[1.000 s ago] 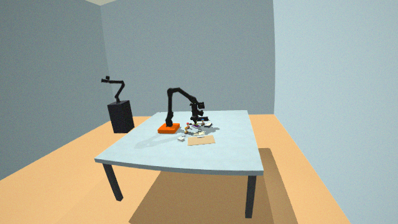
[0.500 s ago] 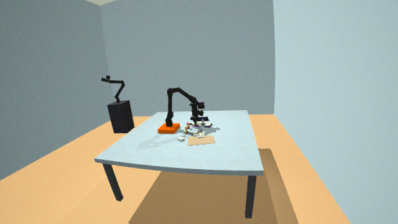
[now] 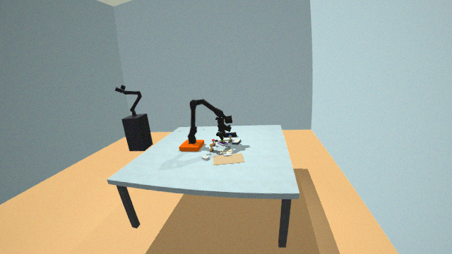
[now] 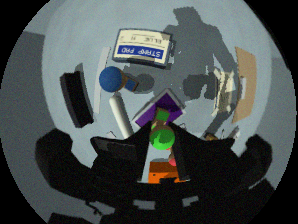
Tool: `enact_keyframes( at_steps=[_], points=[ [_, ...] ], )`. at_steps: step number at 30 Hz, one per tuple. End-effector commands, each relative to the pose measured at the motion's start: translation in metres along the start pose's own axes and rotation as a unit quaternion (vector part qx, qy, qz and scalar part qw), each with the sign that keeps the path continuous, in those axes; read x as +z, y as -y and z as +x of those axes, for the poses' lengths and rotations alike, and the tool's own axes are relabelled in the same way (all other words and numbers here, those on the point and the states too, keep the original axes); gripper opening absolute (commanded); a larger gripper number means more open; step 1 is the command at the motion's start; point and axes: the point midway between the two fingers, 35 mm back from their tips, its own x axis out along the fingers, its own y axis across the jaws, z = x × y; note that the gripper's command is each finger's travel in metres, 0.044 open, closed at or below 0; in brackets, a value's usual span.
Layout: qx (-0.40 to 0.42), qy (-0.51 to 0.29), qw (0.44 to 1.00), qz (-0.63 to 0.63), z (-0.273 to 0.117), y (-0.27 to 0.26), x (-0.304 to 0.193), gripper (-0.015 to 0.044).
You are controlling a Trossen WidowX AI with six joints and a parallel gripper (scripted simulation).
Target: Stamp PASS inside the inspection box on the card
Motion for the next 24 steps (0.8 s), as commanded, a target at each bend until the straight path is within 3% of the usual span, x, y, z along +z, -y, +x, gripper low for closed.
enact_keyframes(
  at_steps=[1,24],
  points=[
    [-0.002,-0.001,1.000,0.000,0.002,0.000,0.000,0.0000],
    [-0.002,-0.001,1.000,0.000,-0.009,0.000,0.000,0.0000]
  ],
)
